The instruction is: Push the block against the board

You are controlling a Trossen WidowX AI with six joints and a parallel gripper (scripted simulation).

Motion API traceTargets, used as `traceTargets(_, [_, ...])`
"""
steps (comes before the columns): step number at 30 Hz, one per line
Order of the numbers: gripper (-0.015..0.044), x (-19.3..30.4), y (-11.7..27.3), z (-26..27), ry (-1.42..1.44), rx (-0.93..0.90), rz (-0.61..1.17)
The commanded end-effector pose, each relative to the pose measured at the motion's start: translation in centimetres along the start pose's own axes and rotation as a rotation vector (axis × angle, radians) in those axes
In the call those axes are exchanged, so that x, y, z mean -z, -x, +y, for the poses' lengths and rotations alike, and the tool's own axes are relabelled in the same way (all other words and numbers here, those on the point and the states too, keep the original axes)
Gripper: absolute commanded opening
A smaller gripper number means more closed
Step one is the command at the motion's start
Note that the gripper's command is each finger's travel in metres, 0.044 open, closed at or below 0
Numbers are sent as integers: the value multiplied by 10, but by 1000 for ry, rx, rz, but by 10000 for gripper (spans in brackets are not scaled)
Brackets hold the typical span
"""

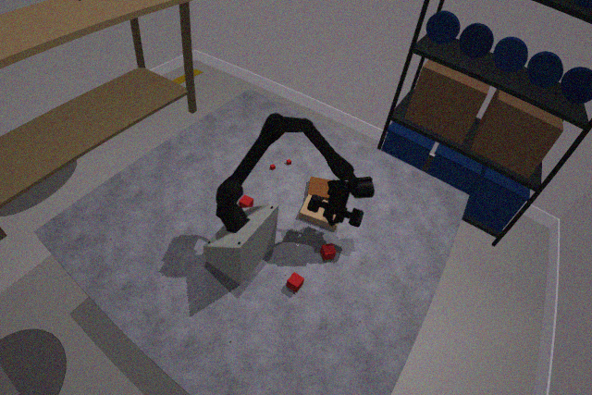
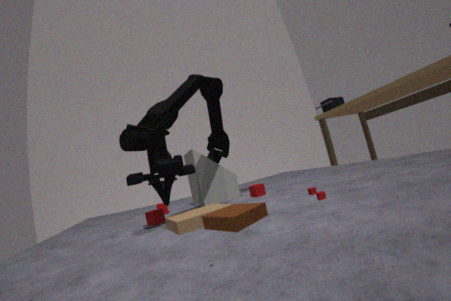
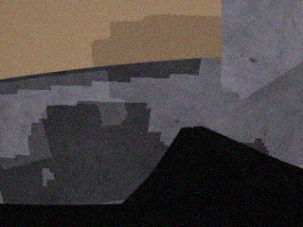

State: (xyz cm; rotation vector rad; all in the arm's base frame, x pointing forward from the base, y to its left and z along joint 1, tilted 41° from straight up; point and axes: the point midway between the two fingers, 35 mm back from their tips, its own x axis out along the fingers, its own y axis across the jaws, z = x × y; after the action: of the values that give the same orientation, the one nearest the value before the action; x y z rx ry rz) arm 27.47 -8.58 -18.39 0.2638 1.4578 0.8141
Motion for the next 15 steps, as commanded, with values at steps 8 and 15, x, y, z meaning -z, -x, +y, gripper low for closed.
traceTargets(8, [0, 0, -50, 1, 7, -9, 3])
traceTargets(15, [0, -10, -49, 0, 7, -9, 2])
